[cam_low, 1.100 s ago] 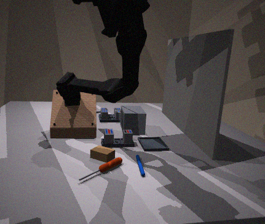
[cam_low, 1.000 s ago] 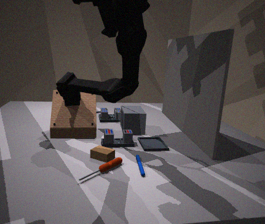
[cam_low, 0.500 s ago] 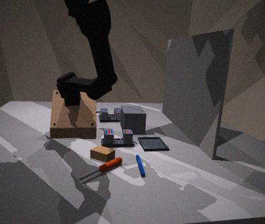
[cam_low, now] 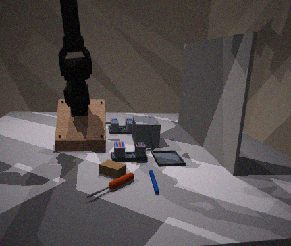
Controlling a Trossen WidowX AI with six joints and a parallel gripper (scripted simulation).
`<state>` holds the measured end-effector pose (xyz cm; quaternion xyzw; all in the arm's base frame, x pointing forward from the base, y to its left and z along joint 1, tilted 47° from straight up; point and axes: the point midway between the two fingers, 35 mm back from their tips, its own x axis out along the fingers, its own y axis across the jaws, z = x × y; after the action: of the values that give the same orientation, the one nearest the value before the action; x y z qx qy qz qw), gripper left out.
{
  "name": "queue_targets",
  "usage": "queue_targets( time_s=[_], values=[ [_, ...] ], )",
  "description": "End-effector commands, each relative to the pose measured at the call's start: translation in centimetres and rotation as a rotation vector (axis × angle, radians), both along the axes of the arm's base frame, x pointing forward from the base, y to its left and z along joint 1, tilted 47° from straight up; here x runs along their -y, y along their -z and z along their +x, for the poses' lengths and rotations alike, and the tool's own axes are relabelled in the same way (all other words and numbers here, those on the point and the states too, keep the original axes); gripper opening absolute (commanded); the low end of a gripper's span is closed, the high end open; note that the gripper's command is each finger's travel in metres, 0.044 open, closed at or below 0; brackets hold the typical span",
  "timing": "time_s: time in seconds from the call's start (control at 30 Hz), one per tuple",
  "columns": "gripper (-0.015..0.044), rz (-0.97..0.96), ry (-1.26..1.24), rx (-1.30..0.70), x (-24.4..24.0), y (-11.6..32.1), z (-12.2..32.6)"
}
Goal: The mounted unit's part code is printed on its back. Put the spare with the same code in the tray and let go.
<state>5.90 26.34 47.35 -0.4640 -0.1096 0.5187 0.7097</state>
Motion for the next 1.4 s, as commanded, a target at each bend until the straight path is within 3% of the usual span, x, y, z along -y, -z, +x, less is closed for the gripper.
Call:
queue_targets(
  time_s=[0.0, 0.27, 0.63, 1.0, 1.2, 1.37],
  values=[
    [0.0440, -0.076, 0.150, -0.080, -2.2, 3.1, 2.8],
    [0.0440, -0.201, 0.563, -0.257, -3.9, 10.7, 11.8],
    [0.0440, -0.289, 1.104, -0.465, 0.3, 20.6, 22.5],
    [0.0440, -0.369, 1.836, -0.649, 12.0, 33.5, 30.8],
    [0.0440, -0.429, 2.223, -0.699, 20.2, 40.1, 31.7],
    [0.0440, -0.431, 2.348, -0.683, 22.7, 41.7, 31.5]
  ],
)
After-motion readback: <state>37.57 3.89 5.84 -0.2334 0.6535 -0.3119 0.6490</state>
